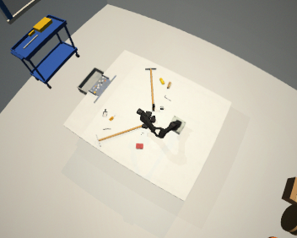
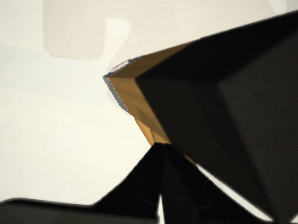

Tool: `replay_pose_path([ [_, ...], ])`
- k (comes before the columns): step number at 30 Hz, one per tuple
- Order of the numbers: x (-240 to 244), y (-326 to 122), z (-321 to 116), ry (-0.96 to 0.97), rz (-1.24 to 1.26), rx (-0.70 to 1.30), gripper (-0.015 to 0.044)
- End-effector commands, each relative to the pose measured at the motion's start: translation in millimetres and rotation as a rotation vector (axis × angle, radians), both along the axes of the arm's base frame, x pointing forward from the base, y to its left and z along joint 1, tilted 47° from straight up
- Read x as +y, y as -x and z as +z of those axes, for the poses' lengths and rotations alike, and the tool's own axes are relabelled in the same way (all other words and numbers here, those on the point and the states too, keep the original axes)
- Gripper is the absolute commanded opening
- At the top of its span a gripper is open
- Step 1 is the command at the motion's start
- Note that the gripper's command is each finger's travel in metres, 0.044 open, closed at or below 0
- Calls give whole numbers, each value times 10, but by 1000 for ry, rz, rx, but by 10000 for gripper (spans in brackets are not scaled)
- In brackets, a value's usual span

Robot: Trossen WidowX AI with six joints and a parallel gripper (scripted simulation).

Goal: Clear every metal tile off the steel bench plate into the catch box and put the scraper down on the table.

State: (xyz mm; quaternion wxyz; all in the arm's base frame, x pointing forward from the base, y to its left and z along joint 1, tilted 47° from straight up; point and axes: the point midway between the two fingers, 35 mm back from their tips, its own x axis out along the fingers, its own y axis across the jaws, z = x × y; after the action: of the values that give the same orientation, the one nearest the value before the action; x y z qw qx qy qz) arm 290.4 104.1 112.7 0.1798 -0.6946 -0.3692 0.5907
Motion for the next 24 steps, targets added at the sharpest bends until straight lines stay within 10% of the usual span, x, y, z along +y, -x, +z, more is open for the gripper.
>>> replay_pose_path([
  [1, 49, 20, 80, -6, -1, -6, 0],
  [24, 290, 153, 332, -17, 8, -3, 0],
])
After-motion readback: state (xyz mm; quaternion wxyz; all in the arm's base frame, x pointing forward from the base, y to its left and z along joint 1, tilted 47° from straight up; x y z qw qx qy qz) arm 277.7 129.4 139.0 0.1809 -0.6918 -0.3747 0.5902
